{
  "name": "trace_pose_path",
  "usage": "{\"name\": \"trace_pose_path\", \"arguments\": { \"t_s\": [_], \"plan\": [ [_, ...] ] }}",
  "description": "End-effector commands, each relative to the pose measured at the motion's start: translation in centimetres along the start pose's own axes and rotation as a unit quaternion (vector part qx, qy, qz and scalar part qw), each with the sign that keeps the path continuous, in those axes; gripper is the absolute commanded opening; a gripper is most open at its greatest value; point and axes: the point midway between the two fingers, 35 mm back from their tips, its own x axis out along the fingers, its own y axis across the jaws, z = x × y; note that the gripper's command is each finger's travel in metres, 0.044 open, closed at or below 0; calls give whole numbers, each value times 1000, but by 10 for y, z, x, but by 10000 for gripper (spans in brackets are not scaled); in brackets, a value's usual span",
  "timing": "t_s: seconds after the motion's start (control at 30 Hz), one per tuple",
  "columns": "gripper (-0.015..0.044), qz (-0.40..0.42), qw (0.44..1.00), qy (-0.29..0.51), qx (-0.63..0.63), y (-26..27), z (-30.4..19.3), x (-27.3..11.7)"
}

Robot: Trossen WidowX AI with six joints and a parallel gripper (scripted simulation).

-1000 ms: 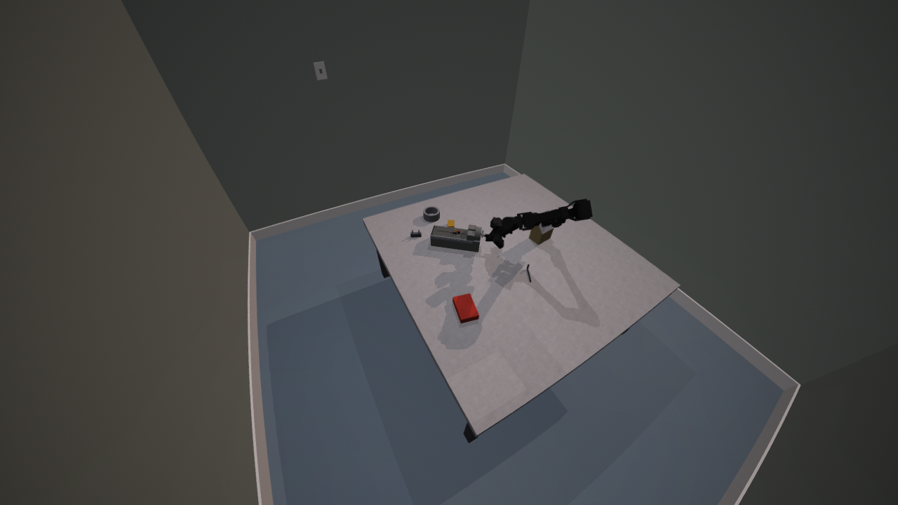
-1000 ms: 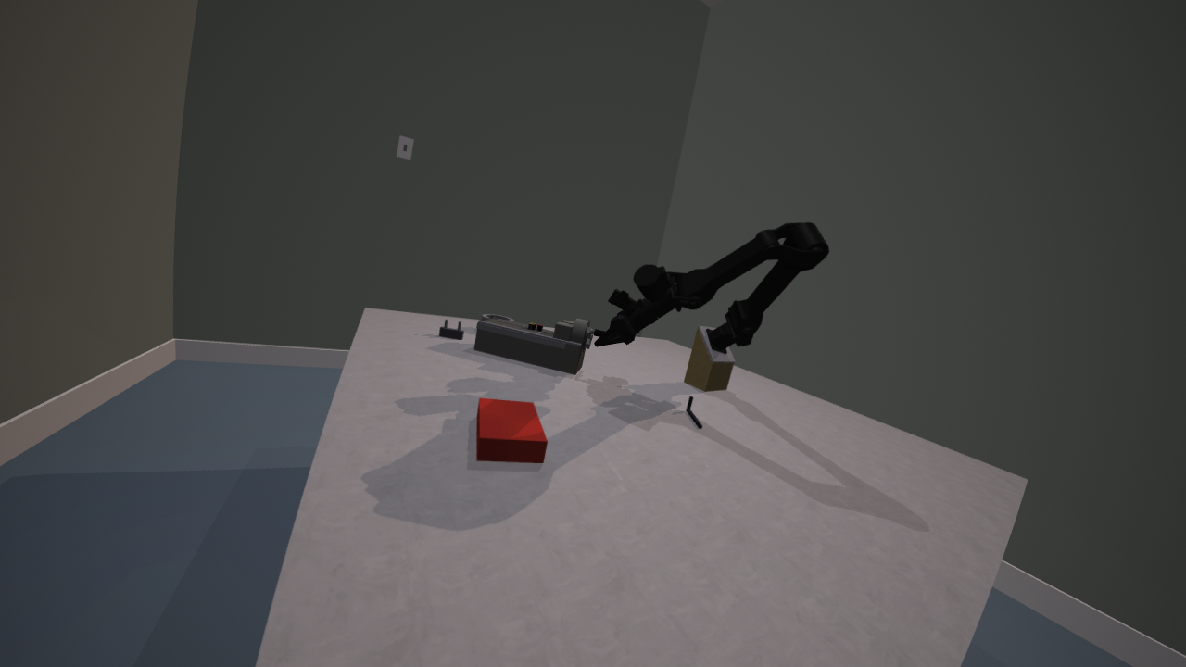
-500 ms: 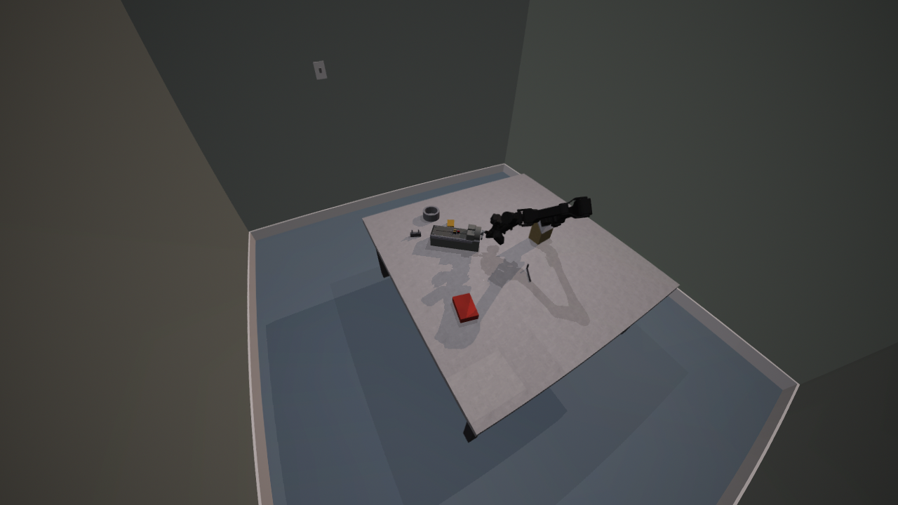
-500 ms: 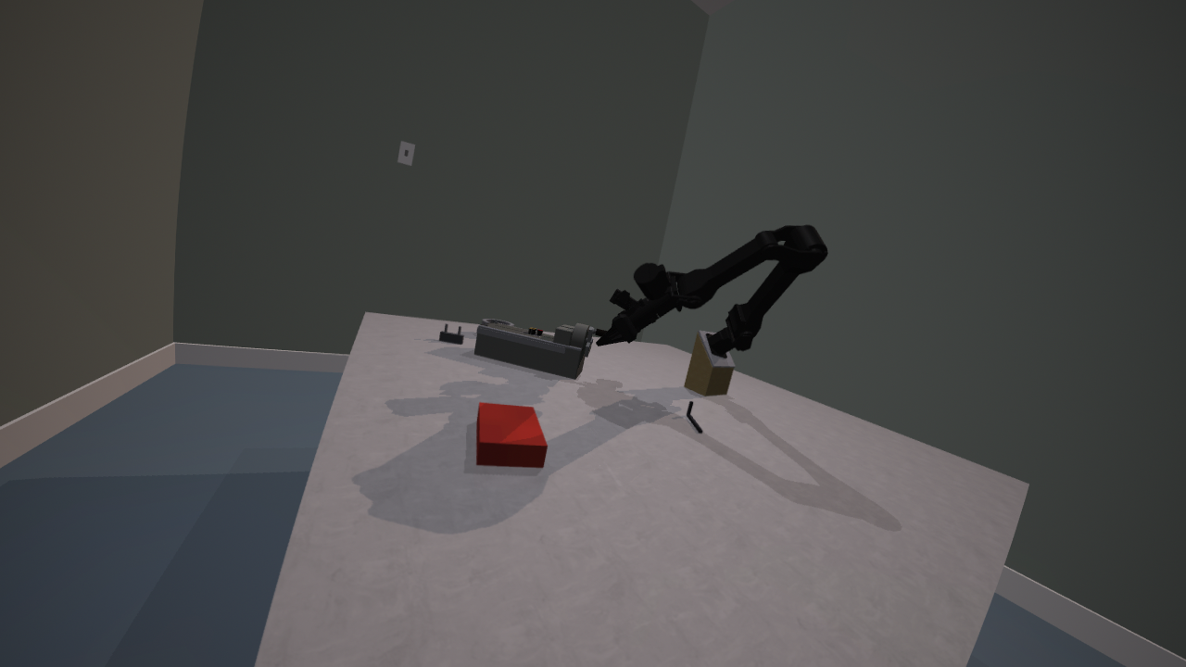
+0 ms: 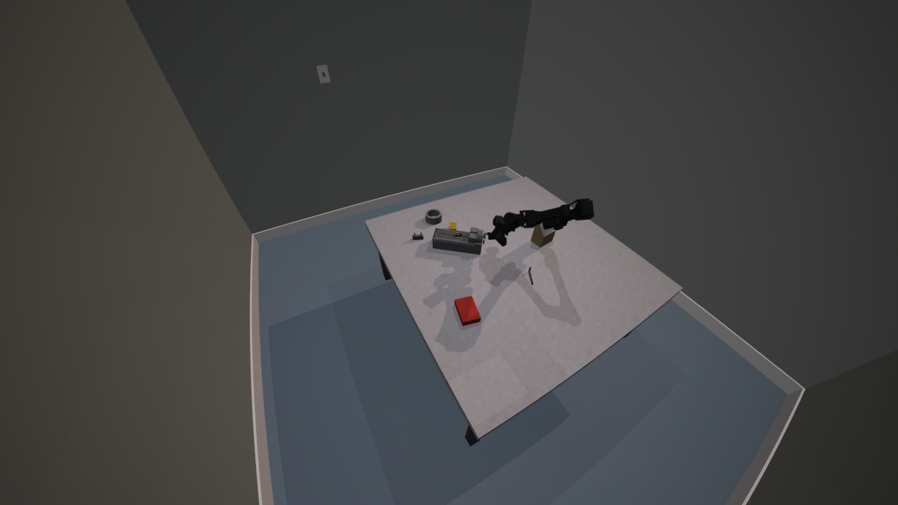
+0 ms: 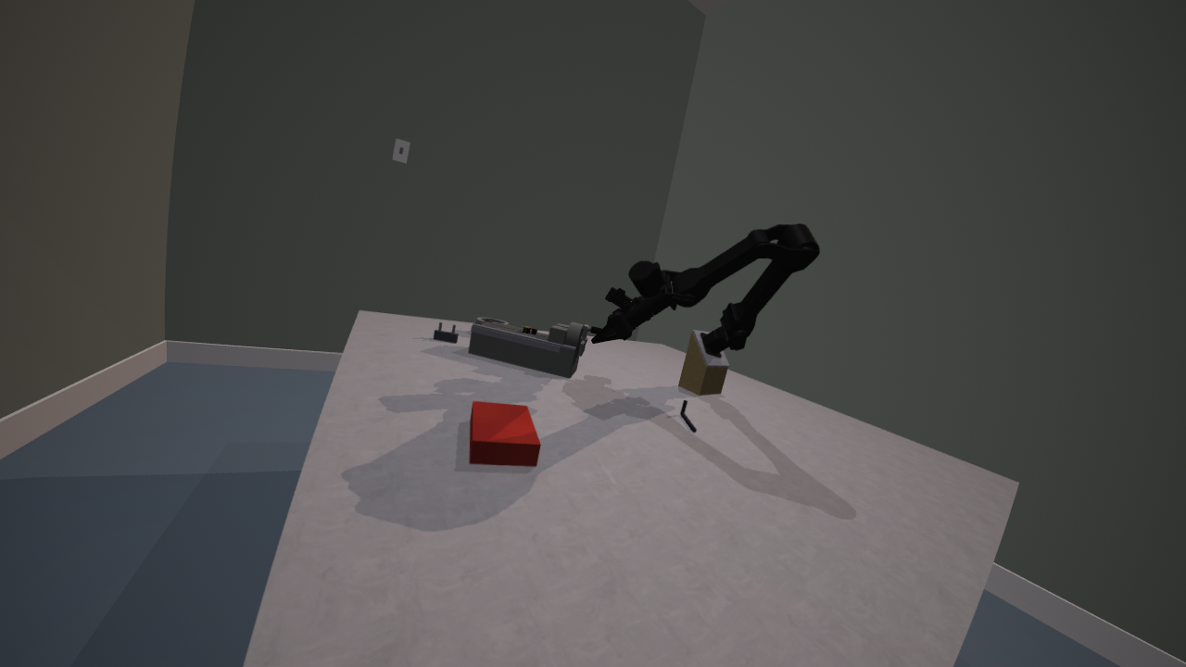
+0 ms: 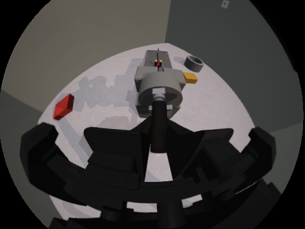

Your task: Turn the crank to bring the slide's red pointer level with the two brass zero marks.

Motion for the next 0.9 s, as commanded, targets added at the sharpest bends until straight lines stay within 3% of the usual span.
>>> {"name": "trace_pose_path", "arguments": {
  "t_s": [0.0, 0.87],
  "plan": [
    [0, -9, 1000, -5, 6, -9, 1, -2],
    [0, -9, 1000, -5, 6, -16, -1, 0]
  ]
}}
